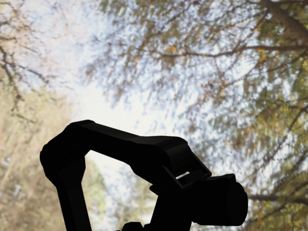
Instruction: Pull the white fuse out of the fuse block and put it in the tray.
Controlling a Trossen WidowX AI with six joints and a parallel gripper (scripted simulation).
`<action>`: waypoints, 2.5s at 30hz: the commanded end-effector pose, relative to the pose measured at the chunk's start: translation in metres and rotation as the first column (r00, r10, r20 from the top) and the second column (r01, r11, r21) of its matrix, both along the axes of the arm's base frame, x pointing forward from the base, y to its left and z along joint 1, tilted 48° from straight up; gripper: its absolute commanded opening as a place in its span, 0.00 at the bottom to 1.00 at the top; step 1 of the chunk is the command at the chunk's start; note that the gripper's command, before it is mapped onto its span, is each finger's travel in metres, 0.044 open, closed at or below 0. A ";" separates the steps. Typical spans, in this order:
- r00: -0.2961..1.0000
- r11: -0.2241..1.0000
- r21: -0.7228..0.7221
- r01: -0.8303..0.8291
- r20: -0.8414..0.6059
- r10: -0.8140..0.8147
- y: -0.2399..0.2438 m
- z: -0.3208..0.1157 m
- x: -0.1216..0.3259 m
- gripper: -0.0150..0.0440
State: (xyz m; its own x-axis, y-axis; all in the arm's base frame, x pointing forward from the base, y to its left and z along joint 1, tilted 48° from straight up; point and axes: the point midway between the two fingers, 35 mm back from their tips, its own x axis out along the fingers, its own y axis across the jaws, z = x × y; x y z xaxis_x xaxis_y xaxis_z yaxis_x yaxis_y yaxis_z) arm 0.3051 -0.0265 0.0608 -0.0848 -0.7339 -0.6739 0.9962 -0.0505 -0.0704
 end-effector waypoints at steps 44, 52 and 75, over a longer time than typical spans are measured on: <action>1.000 1.000 -0.004 -0.001 -0.003 0.001 -0.023 -0.021 -0.005 0.37; 1.000 1.000 -0.005 0.000 -0.003 0.000 -0.028 -0.026 -0.006 0.37; 1.000 1.000 -0.001 0.004 0.002 -0.004 -0.026 -0.024 -0.005 0.25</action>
